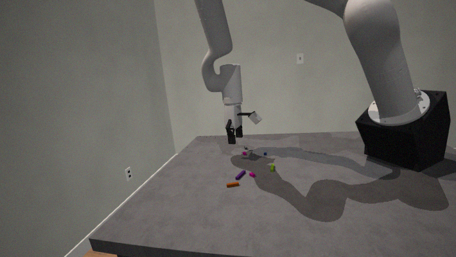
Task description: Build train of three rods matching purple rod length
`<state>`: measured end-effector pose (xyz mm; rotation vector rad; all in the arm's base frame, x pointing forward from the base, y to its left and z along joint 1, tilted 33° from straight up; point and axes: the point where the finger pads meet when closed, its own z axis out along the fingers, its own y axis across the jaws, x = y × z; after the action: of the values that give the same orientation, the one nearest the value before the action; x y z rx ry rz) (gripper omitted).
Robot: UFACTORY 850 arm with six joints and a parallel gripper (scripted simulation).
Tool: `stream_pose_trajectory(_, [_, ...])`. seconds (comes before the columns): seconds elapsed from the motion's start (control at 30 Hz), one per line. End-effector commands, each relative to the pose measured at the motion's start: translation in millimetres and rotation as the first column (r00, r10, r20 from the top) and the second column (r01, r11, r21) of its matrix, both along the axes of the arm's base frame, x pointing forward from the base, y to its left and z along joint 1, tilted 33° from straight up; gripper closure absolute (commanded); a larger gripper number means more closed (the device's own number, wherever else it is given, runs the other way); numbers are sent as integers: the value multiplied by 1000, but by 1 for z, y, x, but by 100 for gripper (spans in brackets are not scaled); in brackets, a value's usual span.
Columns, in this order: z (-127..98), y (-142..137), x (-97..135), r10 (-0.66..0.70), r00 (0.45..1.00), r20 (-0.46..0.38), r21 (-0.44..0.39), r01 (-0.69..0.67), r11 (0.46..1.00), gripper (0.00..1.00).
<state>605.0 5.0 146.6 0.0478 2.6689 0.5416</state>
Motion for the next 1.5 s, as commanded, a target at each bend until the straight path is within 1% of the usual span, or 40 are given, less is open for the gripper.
stream_pose_trajectory(0.0, [-5, -1, -11, -135, 989, -69, 65, 139, 988, 0])
stream_pose_trajectory(0.1, [-9, -2, -18, -211, 971, -112, 99, 222, 970, 0])
stream_pose_trajectory(0.2, [-13, -3, -26, -295, 941, -165, 133, 318, 939, 0])
stream_pose_trajectory(0.3, [-17, -3, -35, -373, 901, -219, 160, 411, 898, 0])
stream_pose_trajectory(0.43, [-22, -4, -46, -467, 834, -294, 186, 529, 828, 0])
stream_pose_trajectory(0.5, [-22, -4, -46, -467, 834, -294, 186, 529, 828, 0])
stream_pose_trajectory(0.53, [-25, -5, -53, -526, 777, -347, 198, 609, 768, 0])
stream_pose_trajectory(0.6, [-27, -6, -57, -549, 749, -370, 201, 642, 740, 0])
stream_pose_trajectory(0.67, [-29, -6, -62, -583, 704, -406, 204, 692, 693, 0])
stream_pose_trajectory(0.83, [-35, -7, -76, -651, 573, -497, 198, 806, 558, 0])
stream_pose_trajectory(1.0, [-41, -9, -90, -692, 429, -581, 175, 896, 409, 0])
stream_pose_trajectory(1.07, [-41, -9, -90, -692, 429, -581, 175, 896, 409, 0])
stream_pose_trajectory(1.1, [-44, -10, -97, -702, 356, -617, 158, 930, 333, 0])
stream_pose_trajectory(1.13, [-45, -10, -100, -704, 323, -633, 149, 943, 299, 0])
stream_pose_trajectory(1.2, [-47, -10, -104, -704, 276, -654, 135, 959, 250, 0])
stream_pose_trajectory(1.3, [-50, -11, -113, -698, 182, -693, 105, 983, 152, 0])
stream_pose_trajectory(1.37, [-51, -12, -115, -694, 155, -703, 95, 988, 125, 0])
stream_pose_trajectory(1.43, [-51, -12, -116, -694, 152, -704, 94, 988, 121, 0])
stream_pose_trajectory(1.47, [-51, -12, -116, -694, 152, -704, 94, 988, 121, 76])
